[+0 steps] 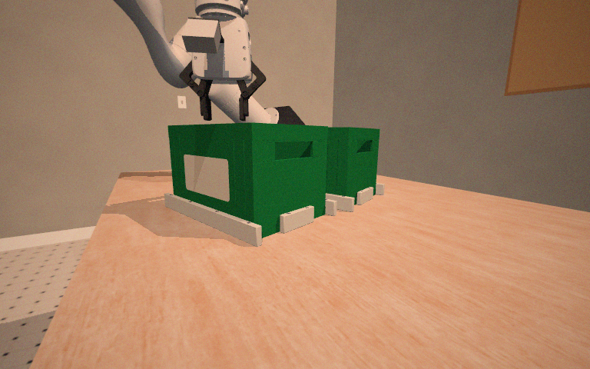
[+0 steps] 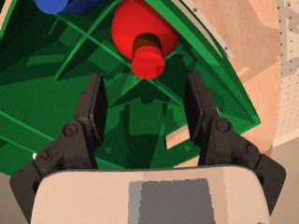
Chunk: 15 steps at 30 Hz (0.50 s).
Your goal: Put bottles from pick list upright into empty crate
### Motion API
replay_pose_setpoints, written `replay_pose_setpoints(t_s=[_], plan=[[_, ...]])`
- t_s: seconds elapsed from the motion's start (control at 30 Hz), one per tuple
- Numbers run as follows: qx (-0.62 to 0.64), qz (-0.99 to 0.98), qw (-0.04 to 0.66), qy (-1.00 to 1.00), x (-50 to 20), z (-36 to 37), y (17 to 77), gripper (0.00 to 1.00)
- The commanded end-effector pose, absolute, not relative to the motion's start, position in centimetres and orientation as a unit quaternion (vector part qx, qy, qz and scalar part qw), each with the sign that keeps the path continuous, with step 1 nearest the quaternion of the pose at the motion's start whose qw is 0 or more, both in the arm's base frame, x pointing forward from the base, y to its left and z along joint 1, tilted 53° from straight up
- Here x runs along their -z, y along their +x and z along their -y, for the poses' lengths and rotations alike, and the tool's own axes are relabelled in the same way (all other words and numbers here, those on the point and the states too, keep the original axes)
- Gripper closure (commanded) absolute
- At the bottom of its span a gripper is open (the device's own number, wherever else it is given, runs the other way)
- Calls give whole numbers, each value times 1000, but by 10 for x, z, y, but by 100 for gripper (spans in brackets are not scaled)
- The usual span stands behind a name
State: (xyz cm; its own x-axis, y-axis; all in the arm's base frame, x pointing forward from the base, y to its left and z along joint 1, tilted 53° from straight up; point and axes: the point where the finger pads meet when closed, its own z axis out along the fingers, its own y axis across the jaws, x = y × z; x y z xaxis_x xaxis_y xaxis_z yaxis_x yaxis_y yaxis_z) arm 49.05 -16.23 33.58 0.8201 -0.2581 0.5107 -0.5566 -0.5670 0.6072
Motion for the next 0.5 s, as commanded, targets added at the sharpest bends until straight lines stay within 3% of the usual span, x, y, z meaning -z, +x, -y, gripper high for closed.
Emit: replay_pose_setpoints(t_s=[0.0,0.47], plan=[[-187,235,401,865,-332,167,492,35],[-187,235,401,865,-322,180,494,35]])
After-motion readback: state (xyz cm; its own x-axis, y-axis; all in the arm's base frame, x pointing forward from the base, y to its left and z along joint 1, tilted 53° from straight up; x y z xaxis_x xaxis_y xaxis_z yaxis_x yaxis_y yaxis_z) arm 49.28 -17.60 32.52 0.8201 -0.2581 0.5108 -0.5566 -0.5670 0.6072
